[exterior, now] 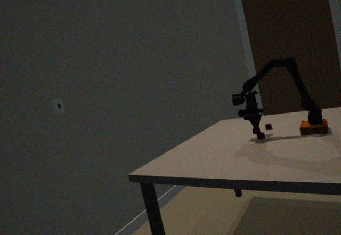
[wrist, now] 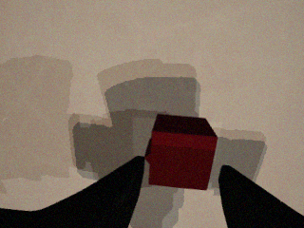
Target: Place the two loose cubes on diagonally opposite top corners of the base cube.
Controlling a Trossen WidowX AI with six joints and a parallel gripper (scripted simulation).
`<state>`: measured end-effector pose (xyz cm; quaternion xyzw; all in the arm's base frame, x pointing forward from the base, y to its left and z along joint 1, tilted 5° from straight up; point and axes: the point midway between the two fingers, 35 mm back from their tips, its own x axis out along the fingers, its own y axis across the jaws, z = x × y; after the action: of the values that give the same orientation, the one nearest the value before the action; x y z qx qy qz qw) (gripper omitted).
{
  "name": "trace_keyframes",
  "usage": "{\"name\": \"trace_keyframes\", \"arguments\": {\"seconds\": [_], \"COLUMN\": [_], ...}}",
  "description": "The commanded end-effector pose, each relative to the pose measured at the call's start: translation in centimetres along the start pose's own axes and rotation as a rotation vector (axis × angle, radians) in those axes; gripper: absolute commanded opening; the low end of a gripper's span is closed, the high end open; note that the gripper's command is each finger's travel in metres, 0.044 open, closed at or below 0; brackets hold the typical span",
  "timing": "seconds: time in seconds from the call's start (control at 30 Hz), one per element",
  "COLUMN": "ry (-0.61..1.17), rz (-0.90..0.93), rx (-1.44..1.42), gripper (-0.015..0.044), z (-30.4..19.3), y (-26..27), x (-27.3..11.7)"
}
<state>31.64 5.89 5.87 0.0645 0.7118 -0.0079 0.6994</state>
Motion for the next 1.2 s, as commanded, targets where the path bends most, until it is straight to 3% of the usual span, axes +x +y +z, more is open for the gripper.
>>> {"name": "trace_keyframes", "arguments": {"seconds": [0.0, 0.5, 0.6, 1.17], "ry": [-0.015, -0.015, -0.009, -0.030], "rz": [0.004, 0.004, -0.001, -0.015], "rx": [-0.005, -0.005, 0.045, 0.991], "gripper": [0.0205, 0.0205, 0.0265, 0.0265], "z": [0.3, 0.3, 0.3, 0.8], "y": [0.1, 0.1, -0.6, -14.7], "x": [-0.8, -1.9, -1.7, -4.8]}}
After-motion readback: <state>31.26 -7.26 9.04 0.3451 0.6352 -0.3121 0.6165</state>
